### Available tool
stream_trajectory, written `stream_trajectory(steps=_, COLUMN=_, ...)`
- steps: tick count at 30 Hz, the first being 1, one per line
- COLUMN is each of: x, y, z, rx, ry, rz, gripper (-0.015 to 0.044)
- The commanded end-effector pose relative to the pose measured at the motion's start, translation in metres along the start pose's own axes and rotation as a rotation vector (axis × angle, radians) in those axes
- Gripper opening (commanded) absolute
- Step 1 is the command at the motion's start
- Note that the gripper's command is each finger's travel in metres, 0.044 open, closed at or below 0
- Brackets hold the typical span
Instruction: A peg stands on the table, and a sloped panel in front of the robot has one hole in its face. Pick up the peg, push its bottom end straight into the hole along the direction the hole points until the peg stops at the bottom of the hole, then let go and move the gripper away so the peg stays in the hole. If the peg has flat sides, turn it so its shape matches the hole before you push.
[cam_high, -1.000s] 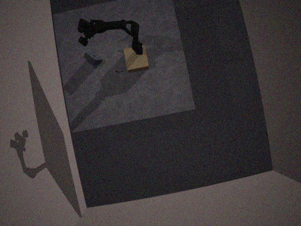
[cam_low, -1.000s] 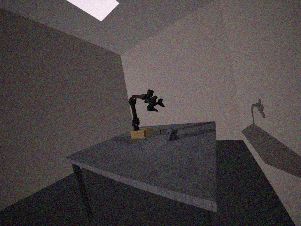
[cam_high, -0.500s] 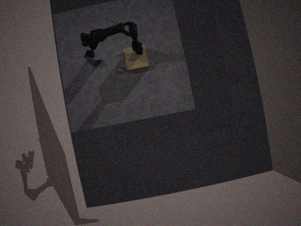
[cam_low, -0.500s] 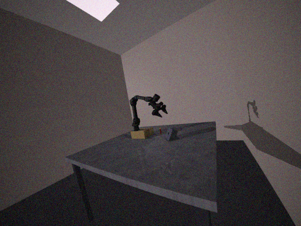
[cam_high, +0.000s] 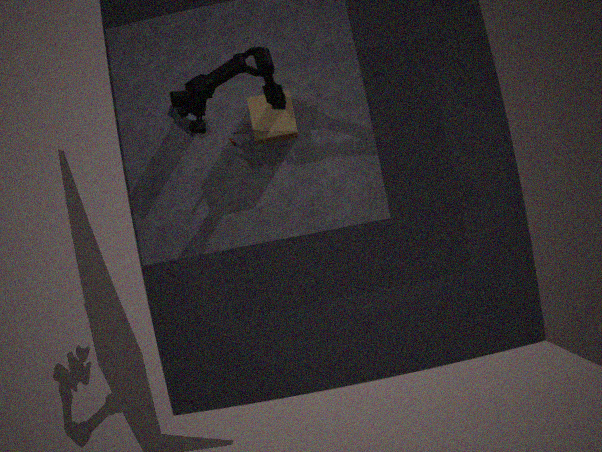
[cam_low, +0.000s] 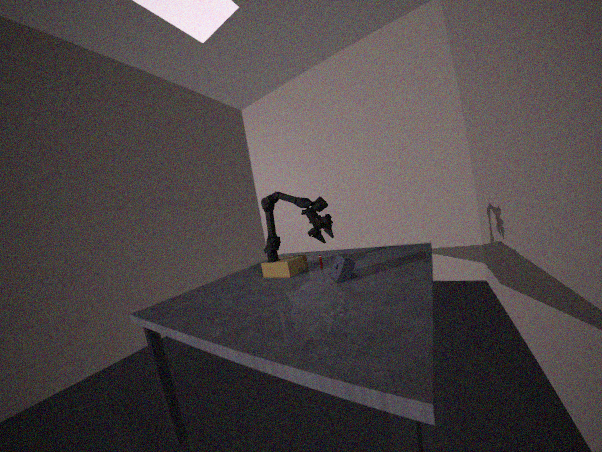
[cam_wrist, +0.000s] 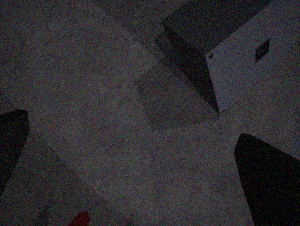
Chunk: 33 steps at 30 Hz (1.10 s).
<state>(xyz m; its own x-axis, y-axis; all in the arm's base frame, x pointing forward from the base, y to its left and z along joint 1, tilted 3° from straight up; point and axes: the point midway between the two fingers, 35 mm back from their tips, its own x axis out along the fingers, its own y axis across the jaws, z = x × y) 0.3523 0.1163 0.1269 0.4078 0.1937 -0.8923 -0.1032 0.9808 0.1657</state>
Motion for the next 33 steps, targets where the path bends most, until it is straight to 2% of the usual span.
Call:
stream_trajectory(steps=1, x=0.006, y=0.010, z=-0.016, rx=-0.053, ry=0.051, rz=-0.001, gripper=0.0440)
stream_trajectory(steps=24, x=0.027, y=0.059, z=-0.130, rx=-0.400, ry=0.426, rz=-0.017, gripper=0.0440)
stream_trajectory(steps=33, x=0.031, y=0.061, z=-0.137, rx=-0.423, ry=0.449, rz=-0.020, gripper=0.0440)
